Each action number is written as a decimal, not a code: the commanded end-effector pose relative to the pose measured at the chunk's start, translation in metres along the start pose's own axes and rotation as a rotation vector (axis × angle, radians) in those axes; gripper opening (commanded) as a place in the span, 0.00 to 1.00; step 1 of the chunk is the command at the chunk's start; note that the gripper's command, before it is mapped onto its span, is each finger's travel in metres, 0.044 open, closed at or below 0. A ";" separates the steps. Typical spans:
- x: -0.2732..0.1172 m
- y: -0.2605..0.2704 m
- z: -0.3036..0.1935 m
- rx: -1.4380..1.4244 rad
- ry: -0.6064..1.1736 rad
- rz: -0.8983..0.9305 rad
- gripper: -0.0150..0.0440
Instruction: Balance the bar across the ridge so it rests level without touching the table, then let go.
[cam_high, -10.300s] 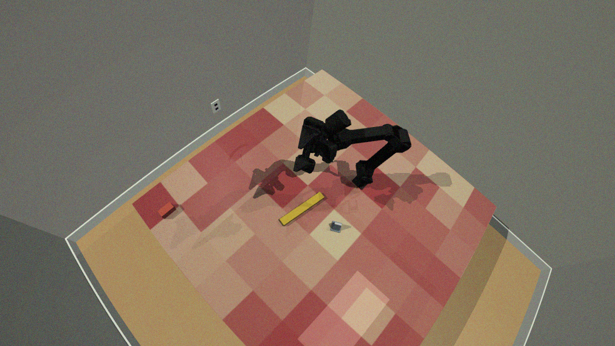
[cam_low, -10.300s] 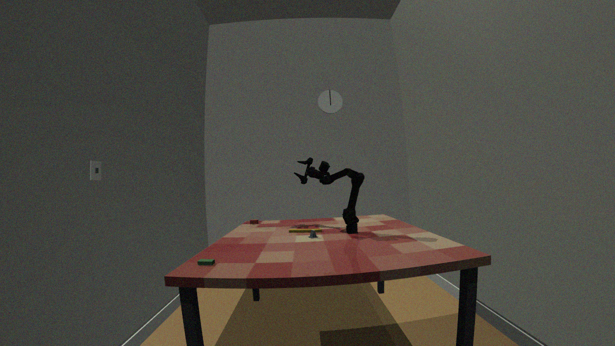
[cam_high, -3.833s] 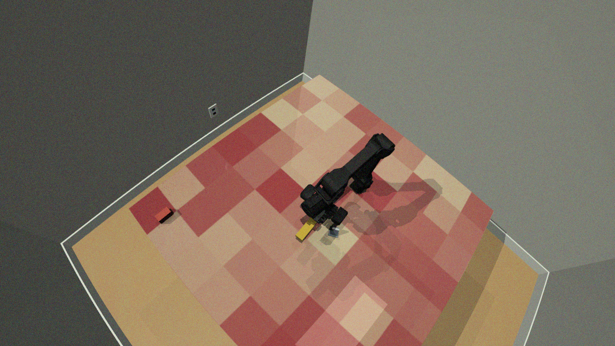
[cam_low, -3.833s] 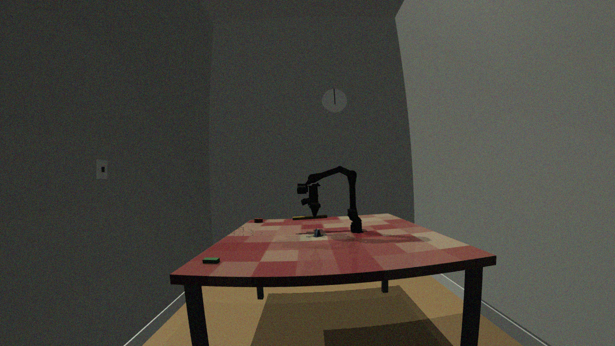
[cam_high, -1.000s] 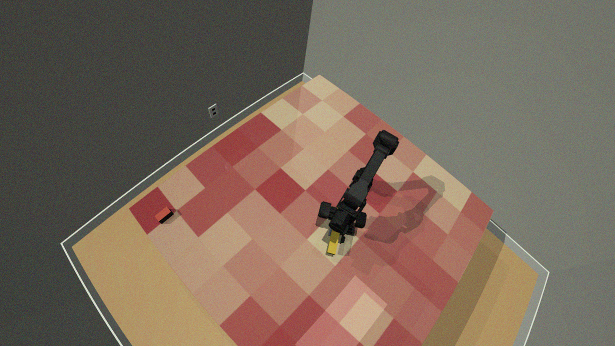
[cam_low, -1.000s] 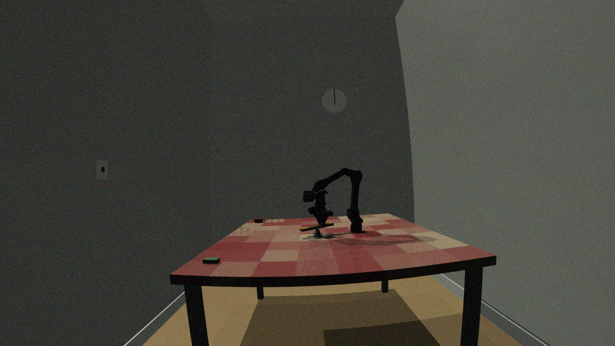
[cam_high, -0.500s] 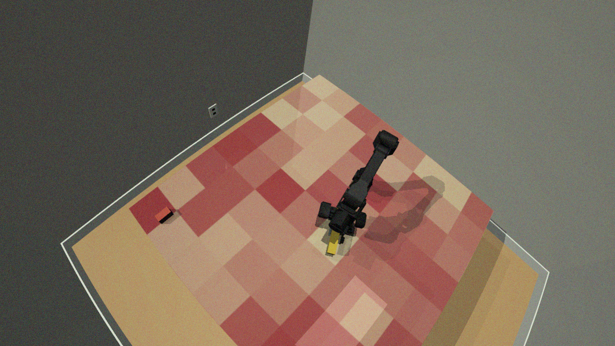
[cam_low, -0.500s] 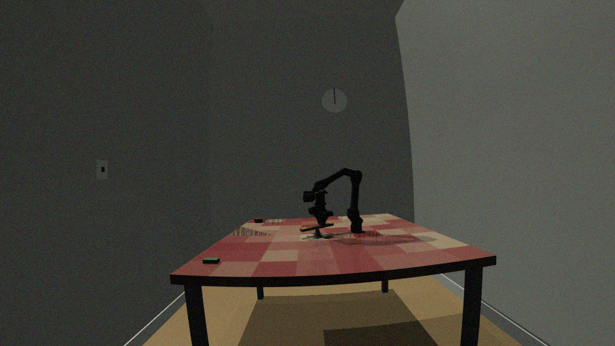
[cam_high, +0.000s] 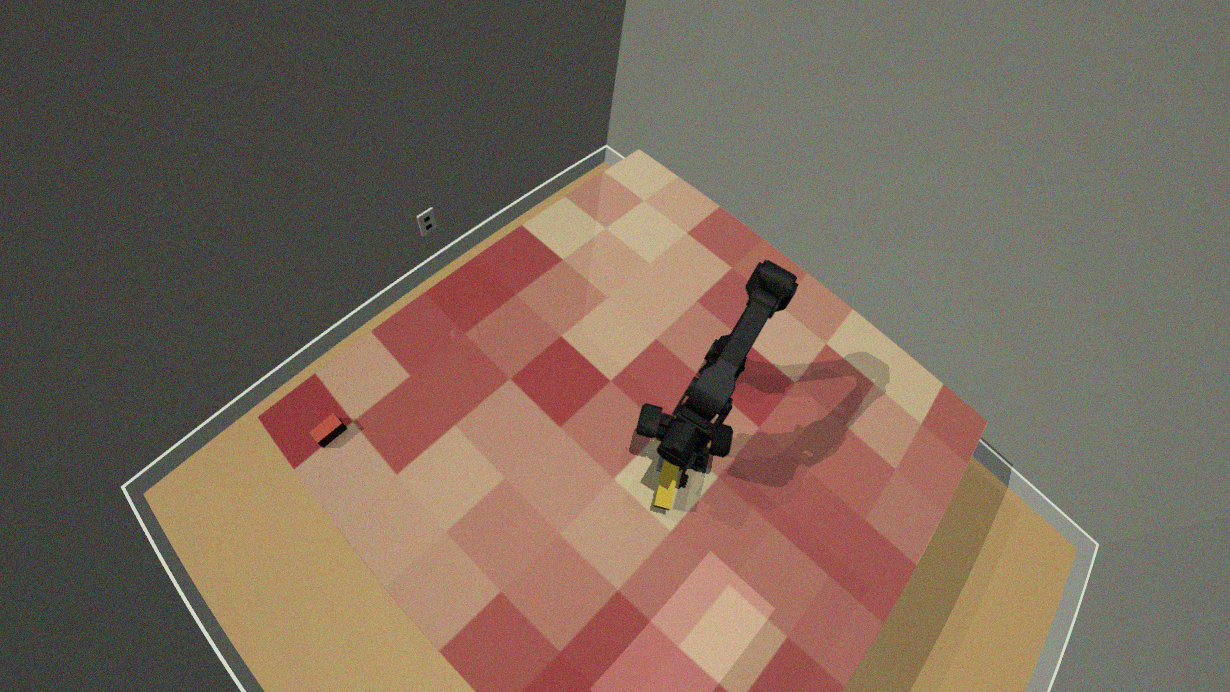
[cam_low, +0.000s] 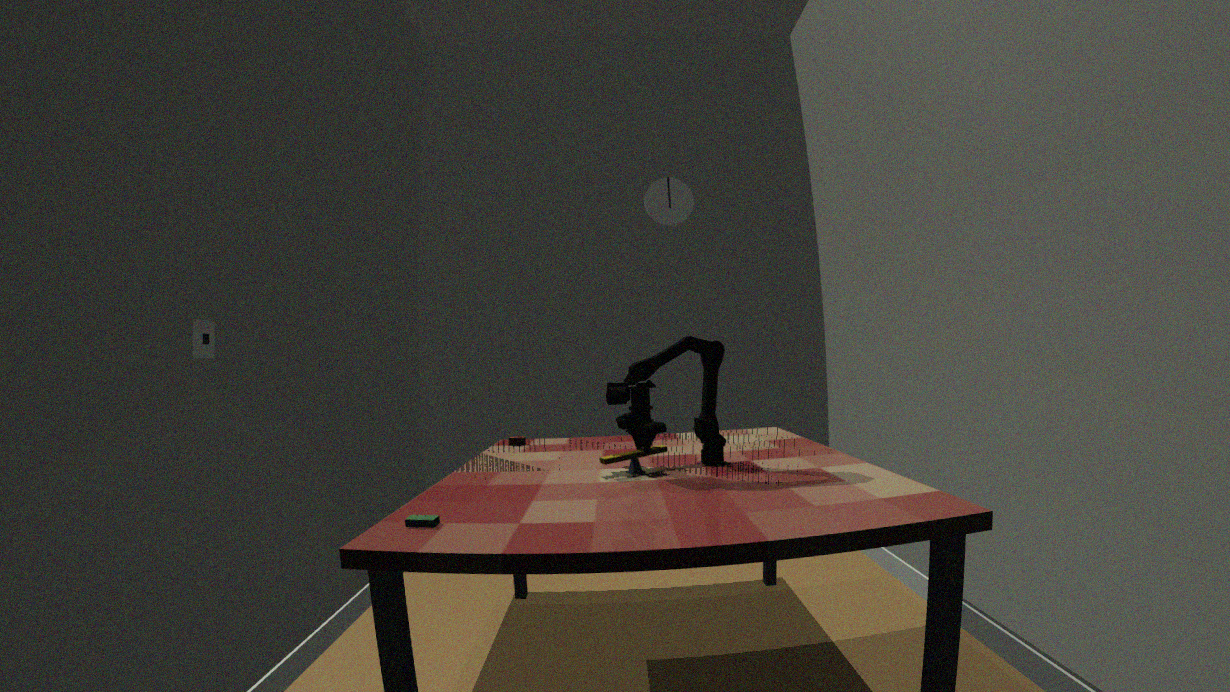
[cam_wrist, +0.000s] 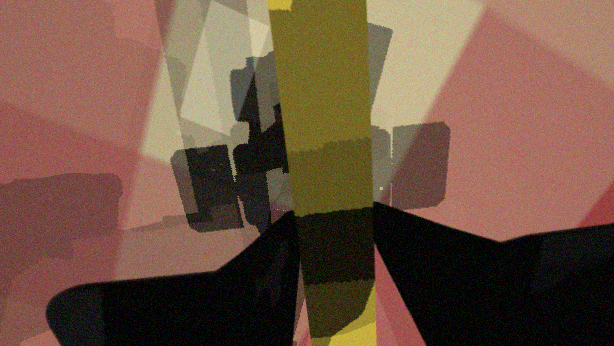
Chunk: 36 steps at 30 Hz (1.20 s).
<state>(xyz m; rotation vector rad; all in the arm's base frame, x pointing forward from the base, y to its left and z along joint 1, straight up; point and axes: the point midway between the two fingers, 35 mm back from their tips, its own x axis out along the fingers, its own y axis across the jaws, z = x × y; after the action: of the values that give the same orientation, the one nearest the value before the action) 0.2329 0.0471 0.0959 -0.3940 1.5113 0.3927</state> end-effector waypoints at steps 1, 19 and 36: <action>0.001 0.000 0.000 -0.004 -0.002 -0.001 0.25; 0.002 0.000 0.000 -0.004 -0.002 -0.001 0.25; 0.003 0.000 0.000 -0.004 -0.002 -0.001 0.25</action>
<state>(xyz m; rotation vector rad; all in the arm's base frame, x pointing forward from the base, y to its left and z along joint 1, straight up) 0.2332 0.0472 0.0932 -0.3940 1.5101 0.3926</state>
